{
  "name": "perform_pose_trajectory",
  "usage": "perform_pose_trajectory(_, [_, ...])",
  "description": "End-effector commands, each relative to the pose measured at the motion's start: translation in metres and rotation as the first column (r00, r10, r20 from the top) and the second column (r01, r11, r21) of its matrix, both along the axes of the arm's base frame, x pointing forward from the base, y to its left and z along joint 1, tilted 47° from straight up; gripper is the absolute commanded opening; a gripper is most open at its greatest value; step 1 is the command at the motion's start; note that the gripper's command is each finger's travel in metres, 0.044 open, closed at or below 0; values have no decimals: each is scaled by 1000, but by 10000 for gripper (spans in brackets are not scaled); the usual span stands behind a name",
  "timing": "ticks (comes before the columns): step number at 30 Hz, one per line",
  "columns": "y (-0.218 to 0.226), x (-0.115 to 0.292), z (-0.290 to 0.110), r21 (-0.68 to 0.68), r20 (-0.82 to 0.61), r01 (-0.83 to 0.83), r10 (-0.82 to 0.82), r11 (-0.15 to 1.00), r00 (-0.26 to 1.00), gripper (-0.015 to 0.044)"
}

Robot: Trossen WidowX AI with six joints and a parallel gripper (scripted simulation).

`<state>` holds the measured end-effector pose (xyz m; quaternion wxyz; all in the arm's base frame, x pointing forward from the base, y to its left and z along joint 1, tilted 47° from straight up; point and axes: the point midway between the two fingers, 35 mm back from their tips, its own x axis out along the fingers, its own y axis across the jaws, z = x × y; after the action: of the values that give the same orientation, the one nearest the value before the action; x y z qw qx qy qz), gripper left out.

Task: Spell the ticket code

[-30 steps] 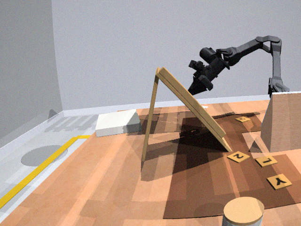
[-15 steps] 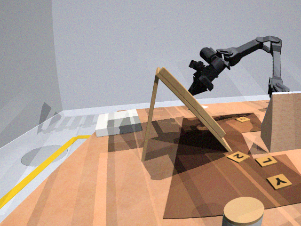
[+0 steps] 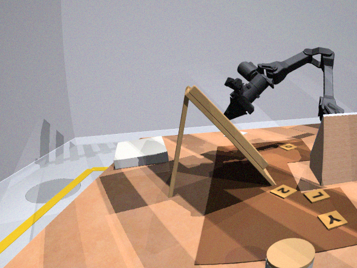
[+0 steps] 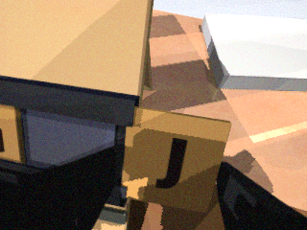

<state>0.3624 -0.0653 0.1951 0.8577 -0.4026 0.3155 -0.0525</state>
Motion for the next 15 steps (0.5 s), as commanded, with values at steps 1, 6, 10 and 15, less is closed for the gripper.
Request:
perform_pose_trajectory(1, [1, -1, -3, 1, -2, 2, -2, 1000, 1000, 0])
perform_pose_trajectory(6, [3, -1, -5, 1, -2, 2, -2, 1000, 1000, 0])
perform_pose_trajectory(10, [4, -2, -6, 1, -2, 2, -2, 1000, 1000, 0])
perform_pose_trajectory(15, [6, -2, -8, 2, -2, 2, -2, 1000, 1000, 0])
